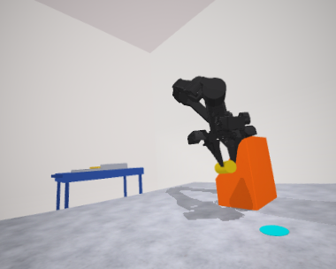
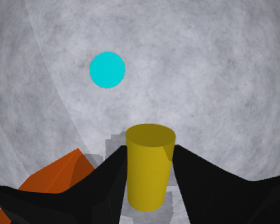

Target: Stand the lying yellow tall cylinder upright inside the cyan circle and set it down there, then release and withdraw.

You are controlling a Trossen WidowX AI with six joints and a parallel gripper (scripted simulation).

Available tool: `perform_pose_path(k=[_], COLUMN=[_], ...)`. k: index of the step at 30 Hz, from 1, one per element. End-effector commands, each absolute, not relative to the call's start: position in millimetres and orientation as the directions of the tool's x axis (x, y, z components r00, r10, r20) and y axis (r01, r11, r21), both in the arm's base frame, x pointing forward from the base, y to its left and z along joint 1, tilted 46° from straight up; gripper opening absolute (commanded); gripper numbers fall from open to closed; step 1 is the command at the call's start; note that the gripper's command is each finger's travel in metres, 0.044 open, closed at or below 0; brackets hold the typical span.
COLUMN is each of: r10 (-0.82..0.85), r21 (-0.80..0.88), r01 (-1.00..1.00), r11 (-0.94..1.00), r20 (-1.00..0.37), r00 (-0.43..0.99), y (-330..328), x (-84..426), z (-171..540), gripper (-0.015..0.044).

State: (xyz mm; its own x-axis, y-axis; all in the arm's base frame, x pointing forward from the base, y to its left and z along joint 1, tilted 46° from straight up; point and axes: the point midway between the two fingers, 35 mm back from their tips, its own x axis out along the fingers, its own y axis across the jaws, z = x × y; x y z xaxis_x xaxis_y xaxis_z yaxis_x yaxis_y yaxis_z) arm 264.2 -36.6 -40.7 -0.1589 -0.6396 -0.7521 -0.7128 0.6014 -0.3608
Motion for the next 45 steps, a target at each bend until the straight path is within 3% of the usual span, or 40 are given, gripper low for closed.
perform_pose_path(k=[1,24,45], r10=[-0.642,-0.685,-0.58], r21=[-0.345,-0.259,-0.168], r01=[-0.733,-0.844,-0.825], r11=[0.586,0.47,0.54], r20=[-0.749,-0.71,-0.785], r00=[-0.161,-0.164,-0.22], y=[-26.2,22.8,15.6], x=[265.5,258.1,249.1], z=[-50.3,-104.1,-117.3], gripper=[0.0105,0.0105,0.0105])
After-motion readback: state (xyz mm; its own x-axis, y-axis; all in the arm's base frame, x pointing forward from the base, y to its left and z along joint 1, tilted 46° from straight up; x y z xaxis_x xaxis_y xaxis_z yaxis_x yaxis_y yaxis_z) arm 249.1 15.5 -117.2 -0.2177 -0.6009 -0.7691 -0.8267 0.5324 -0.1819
